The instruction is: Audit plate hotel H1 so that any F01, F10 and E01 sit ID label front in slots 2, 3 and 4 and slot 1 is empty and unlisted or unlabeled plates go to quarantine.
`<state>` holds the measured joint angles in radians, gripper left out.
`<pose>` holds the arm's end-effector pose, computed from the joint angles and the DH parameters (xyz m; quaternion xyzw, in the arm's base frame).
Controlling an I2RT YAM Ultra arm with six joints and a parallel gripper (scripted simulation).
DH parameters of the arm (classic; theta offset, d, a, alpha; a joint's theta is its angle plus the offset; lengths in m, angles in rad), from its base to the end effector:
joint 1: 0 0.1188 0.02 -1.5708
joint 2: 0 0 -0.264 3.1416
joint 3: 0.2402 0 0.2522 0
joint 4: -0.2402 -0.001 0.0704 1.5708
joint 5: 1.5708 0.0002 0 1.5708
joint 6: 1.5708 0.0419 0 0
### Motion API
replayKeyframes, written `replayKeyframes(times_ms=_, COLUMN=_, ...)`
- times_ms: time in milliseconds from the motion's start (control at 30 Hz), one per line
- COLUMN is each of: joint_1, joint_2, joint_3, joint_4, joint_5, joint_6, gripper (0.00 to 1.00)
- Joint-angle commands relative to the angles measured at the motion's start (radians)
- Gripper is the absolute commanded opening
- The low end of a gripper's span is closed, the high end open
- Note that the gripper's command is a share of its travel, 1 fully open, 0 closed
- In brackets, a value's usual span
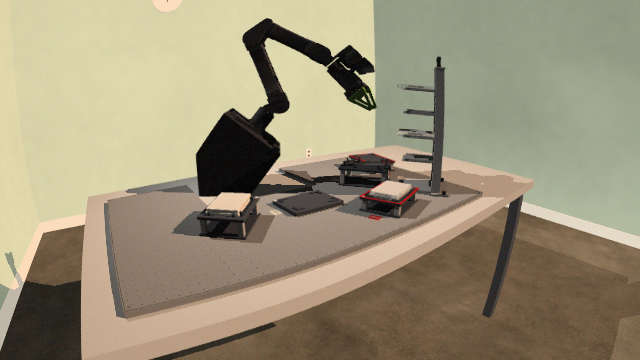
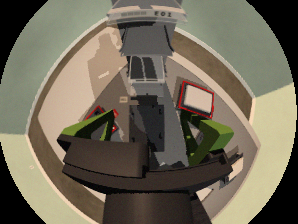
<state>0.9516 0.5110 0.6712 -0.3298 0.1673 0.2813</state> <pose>0.0815 0.1041 0.3272 -0.1997 0.7371 0.3193 0.5611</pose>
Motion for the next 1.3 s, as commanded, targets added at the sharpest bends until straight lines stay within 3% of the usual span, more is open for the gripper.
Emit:
replayKeyframes(times_ms=0, joint_1=-0.020, joint_2=0.032, joint_3=0.045, joint_4=0.035, joint_5=-0.012, joint_6=-0.006, gripper=1.00)
replayKeyframes(times_ms=500, joint_1=-0.087, joint_2=0.129, joint_3=0.104, joint_4=0.074, joint_5=-0.078, joint_6=-0.017, gripper=1.00)
replayKeyframes(times_ms=633, joint_1=-0.079, joint_2=0.088, joint_3=0.103, joint_4=0.070, joint_5=-0.075, joint_6=-0.015, gripper=1.00)
replayKeyframes(times_ms=1267, joint_1=-0.081, joint_2=0.088, joint_3=0.103, joint_4=0.071, joint_5=-0.073, joint_6=-0.015, gripper=1.00)
